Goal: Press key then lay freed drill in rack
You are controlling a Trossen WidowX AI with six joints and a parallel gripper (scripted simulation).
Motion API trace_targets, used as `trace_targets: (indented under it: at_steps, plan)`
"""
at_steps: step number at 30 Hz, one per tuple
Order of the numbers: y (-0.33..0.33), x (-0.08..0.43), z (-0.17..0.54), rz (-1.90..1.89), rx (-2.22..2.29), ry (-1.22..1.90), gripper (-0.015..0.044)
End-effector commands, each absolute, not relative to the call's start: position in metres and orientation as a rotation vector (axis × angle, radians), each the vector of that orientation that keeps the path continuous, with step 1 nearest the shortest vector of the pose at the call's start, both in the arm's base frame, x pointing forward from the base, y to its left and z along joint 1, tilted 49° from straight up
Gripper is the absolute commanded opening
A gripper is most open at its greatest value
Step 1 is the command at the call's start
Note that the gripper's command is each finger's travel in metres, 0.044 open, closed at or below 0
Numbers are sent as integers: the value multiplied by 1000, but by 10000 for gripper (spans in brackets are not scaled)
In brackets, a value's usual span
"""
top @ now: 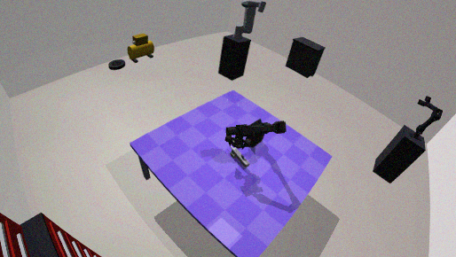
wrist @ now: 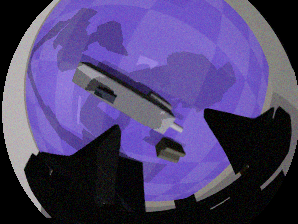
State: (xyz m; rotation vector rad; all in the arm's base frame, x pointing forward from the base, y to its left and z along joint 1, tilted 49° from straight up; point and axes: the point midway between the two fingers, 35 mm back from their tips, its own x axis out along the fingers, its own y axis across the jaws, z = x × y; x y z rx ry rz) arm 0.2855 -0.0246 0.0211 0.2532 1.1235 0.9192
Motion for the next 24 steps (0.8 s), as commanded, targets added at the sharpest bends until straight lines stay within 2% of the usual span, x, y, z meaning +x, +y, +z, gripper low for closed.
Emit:
trace_targets:
  at_steps: [1, 6, 24]
  plan:
    - [-31, 267, -42, 1190, -172, 860, 440]
    - [-31, 254, -73, 1314, -407, 675, 440]
    - [-31, 253, -74, 1317, -415, 669, 440]
